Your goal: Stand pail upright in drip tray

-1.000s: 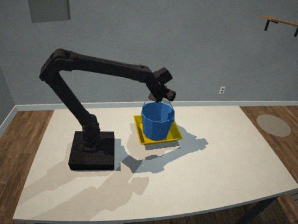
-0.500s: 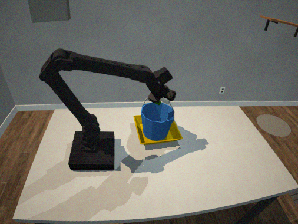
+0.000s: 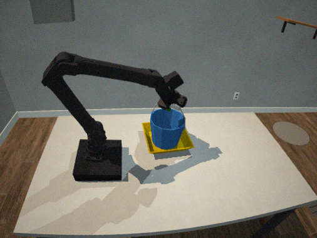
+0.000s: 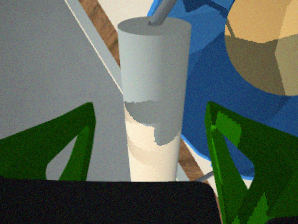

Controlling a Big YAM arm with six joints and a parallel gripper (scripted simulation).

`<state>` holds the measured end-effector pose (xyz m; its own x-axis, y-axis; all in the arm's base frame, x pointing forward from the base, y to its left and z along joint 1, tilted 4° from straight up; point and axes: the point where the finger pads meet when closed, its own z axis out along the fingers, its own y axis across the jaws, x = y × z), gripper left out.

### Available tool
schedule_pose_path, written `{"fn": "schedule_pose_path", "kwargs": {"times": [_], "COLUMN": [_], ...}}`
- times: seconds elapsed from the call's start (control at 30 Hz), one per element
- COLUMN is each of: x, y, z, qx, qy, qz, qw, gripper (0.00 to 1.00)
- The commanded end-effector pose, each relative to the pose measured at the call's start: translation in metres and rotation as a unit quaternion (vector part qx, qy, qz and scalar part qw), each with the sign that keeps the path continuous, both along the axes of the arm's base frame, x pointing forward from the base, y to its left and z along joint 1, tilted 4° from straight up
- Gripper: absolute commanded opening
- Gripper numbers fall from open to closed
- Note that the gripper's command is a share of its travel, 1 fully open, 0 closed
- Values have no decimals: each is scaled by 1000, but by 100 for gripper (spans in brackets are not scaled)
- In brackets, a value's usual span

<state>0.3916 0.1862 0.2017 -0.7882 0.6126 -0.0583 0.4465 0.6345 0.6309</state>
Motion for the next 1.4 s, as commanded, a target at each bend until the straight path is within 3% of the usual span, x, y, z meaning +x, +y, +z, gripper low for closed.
{"fn": "schedule_pose_path", "kwargs": {"times": [0.0, 0.37, 0.47, 0.73, 0.8, 0.87, 1.13, 1.2, 1.23, 1.37], "x": [11, 11, 13, 5, -3, 0, -11, -11, -8, -18], "y": [4, 4, -3, -11, -15, -17, -27, -27, -27, -34], "z": [24, 24, 52, 64, 56, 72, 89, 89, 80, 99], "qx": [7, 7, 10, 10, 7, 9, 8, 8, 5, 8], "qy": [-27, -27, -45, -45, -34, -45, -46, -46, -32, -46], "qz": [2, 2, 1, 1, 1, 1, 1, 1, 1, 1], "qw": [1000, 1000, 999, 999, 999, 999, 999, 999, 999, 999], "gripper": [69, 69, 69, 69, 69, 69, 69, 69, 69, 69]}}
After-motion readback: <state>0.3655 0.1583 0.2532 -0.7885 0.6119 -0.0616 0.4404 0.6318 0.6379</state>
